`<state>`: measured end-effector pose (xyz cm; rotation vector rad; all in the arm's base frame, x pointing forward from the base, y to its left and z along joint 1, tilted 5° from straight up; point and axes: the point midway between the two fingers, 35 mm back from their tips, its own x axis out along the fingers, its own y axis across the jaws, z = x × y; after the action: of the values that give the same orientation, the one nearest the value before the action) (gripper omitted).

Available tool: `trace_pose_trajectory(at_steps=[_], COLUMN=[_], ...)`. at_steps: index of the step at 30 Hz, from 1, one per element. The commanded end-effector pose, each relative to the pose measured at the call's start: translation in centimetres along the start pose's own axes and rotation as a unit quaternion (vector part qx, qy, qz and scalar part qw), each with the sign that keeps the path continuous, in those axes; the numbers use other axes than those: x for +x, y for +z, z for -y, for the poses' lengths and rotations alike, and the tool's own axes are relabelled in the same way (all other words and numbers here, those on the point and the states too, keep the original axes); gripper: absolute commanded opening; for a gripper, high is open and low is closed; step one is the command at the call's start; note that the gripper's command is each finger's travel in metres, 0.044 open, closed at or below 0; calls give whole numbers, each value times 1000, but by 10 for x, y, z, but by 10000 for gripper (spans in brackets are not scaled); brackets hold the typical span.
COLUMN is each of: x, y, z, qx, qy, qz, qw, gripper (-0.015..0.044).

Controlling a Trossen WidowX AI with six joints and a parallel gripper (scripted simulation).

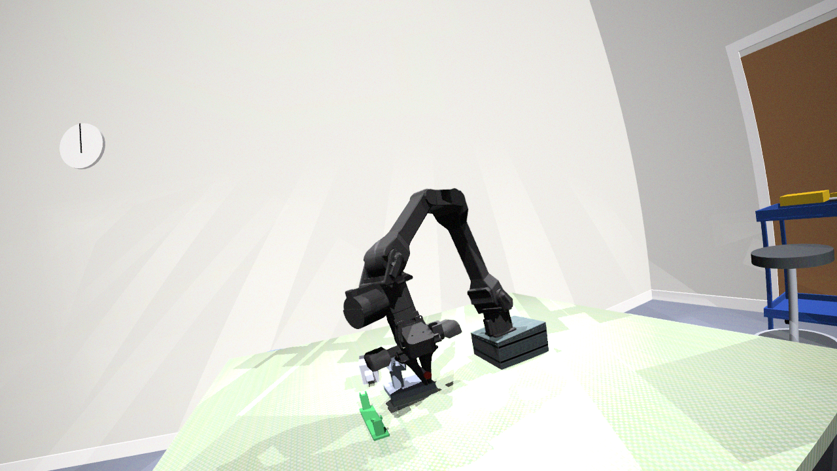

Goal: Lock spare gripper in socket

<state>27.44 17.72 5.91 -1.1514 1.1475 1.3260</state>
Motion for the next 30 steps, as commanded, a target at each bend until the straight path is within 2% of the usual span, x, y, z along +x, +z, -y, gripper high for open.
trace_pose_trajectory(at_steps=[1, 30], x=[-3, -18], y=[5, 33], z=[11, 91], qx=[0, 7], qy=[-2, -6], qz=[1, 3], qw=[1000, 1000], gripper=[0, 0])
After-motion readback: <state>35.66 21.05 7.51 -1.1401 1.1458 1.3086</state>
